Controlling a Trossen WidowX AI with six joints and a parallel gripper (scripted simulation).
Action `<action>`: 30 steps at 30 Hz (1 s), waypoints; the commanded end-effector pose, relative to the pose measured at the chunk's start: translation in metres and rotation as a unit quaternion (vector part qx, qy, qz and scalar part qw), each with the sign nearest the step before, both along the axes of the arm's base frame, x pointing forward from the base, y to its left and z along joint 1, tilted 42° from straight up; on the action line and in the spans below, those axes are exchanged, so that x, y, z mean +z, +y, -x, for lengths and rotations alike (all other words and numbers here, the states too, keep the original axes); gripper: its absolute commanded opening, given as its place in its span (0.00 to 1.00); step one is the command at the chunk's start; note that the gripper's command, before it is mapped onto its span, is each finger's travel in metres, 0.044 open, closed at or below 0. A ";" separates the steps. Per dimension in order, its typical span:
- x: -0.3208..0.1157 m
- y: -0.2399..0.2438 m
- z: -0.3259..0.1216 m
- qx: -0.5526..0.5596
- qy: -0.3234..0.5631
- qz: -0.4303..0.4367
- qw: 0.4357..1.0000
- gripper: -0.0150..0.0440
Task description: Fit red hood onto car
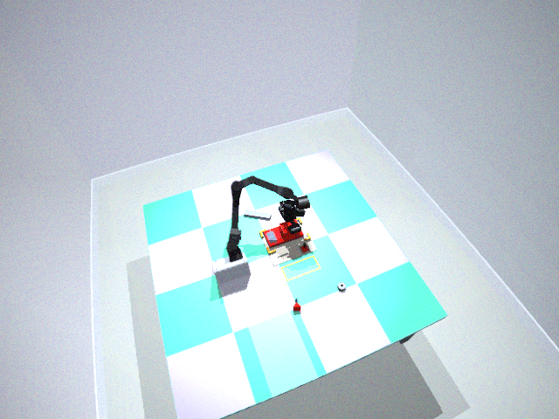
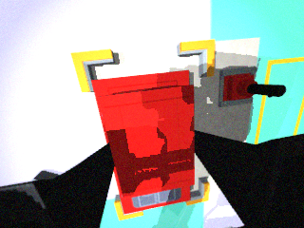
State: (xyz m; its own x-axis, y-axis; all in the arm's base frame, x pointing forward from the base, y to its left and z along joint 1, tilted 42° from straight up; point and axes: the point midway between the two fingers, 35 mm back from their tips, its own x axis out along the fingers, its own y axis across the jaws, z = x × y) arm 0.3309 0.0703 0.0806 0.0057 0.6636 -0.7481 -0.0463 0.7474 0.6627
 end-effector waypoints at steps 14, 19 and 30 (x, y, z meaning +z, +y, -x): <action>0.000 0.001 0.000 -0.002 0.000 -0.002 1.000 0.25; -0.002 0.002 0.000 -0.002 0.000 -0.002 1.000 0.25; -0.005 0.005 -0.001 -0.002 0.000 -0.002 1.000 0.25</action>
State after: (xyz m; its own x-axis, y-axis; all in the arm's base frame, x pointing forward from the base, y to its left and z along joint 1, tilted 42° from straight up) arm 0.3313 0.0745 0.0761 0.0062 0.6636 -0.7481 -0.0469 0.7475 0.6626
